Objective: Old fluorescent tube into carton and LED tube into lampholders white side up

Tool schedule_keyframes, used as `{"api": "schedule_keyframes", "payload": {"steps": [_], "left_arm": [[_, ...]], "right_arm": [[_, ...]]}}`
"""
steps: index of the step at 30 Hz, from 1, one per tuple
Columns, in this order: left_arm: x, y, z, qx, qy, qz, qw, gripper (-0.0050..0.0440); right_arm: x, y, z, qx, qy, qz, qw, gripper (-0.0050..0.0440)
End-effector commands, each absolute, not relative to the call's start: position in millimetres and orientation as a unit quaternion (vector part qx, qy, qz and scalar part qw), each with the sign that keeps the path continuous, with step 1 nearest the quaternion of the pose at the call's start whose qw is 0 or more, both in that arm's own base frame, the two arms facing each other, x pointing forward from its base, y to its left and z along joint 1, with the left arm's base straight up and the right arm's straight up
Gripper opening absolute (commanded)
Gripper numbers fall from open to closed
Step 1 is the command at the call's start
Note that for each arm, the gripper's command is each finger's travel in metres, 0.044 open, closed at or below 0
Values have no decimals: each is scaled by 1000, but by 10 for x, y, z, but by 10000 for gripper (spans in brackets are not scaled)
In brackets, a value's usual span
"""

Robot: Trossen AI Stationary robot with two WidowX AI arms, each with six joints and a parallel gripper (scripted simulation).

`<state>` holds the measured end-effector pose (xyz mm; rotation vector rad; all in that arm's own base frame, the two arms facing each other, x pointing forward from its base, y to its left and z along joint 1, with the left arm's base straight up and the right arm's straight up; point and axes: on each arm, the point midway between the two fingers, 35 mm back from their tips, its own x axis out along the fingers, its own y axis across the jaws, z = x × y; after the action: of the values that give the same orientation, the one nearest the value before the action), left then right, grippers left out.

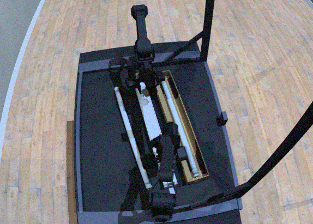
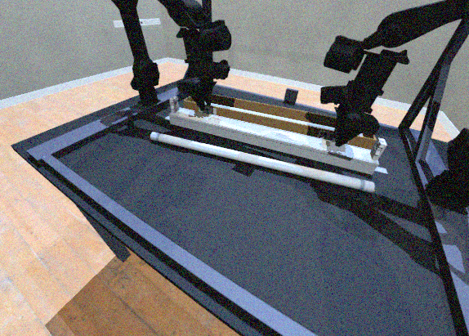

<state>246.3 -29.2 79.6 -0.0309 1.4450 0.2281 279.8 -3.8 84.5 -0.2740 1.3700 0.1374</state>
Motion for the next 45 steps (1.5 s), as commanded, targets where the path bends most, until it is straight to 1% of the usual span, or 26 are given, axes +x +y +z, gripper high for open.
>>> {"api": "schedule_keyframes", "payload": {"steps": [1,5,7,12,15,16,22,24,31,39,41,44,45], "left_arm": [[2296,166,759,29,666,127,735,230],[2099,323,601,32,696,156,701,230],[2099,323,601,32,696,156,701,230],[2033,356,536,30,707,167,686,230],[2034,356,536,30,707,167,686,230],[2052,354,553,28,705,167,689,230],[2027,421,319,31,707,165,687,210],[2027,421,319,31,707,165,687,210],[2021,443,232,30,707,165,687,166],[2062,434,271,28,701,165,693,165],[2062,434,271,28,701,165,693,165],[2062,434,271,28,701,165,693,165],[2062,434,271,28,701,165,693,165]], "right_arm": [[2957,-463,843,-178,610,43,771,230],[2796,-914,717,-190,640,6,744,230],[2796,-914,717,-190,640,6,744,230],[2494,-1269,537,-170,684,-27,709,230],[2472,-1313,457,-168,687,-30,706,230],[2473,-1329,404,-168,687,-30,706,223],[2482,-1358,279,-166,687,-28,707,200],[2482,-1358,279,-166,687,-28,707,200],[2486,-1371,244,-166,686,-29,707,160],[2501,-1370,254,-167,686,-30,708,53],[2501,-1370,254,-167,686,-30,708,53],[2512,-1370,272,-167,683,-31,710,0],[2506,-1367,255,-167,685,-29,709,24]]}}
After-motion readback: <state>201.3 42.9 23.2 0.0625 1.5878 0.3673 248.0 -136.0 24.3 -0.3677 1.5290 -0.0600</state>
